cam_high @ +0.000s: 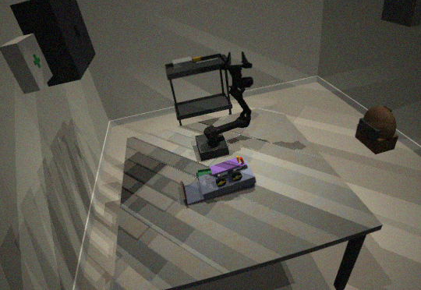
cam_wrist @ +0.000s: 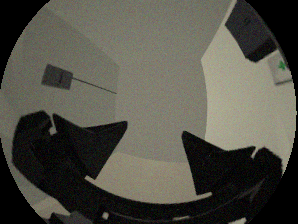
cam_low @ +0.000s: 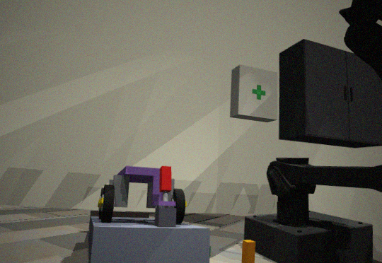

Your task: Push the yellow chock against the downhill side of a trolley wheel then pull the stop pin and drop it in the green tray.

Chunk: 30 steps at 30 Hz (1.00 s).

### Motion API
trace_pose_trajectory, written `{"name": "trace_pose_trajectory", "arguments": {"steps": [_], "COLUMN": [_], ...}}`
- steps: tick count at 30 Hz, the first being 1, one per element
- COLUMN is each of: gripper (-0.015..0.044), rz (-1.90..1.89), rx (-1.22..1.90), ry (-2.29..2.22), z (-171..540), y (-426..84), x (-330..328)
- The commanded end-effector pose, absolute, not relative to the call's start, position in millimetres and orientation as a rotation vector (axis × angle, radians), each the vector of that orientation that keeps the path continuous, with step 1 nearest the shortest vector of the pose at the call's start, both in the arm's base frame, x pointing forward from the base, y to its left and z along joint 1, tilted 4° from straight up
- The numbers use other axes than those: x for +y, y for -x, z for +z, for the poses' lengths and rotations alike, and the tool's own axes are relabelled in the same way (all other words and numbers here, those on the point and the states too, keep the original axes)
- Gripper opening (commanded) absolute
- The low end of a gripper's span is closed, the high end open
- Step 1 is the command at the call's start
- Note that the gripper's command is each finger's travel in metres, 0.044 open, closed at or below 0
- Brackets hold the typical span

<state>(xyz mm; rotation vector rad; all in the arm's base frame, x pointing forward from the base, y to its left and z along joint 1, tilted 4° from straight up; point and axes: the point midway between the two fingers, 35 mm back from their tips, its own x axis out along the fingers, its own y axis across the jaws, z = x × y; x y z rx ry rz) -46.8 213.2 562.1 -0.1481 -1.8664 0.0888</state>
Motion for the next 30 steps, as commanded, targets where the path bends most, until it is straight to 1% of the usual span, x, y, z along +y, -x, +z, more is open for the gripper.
{"name": "trace_pose_trajectory", "arguments": {"steps": [1, 4, 8, 14, 20, 24, 30], "gripper": [0.0374, 0.0295, 0.019, 0.019, 0.019, 0.019, 0.019], "rz": [0.082, -0.012, -0.06, -0.119, -0.173, -0.195, -0.226], "rx": [-1.865, -1.841, -1.807, -1.717, -1.578, -1.455, -1.307], "ry": [0.144, 0.093, -0.124, -0.45, -0.759, -0.919, -1.102], "z": [562.8, 572.7, 583.4, 586.8, 575.9, 564.1, 544.1], "y": [47.0, 49.8, 57.6, 50.0, 21.0, -7.0, -44.1], "x": [211.3, 183.3, 126.8, 43.8, -30.1, -65.0, -98.6]}}
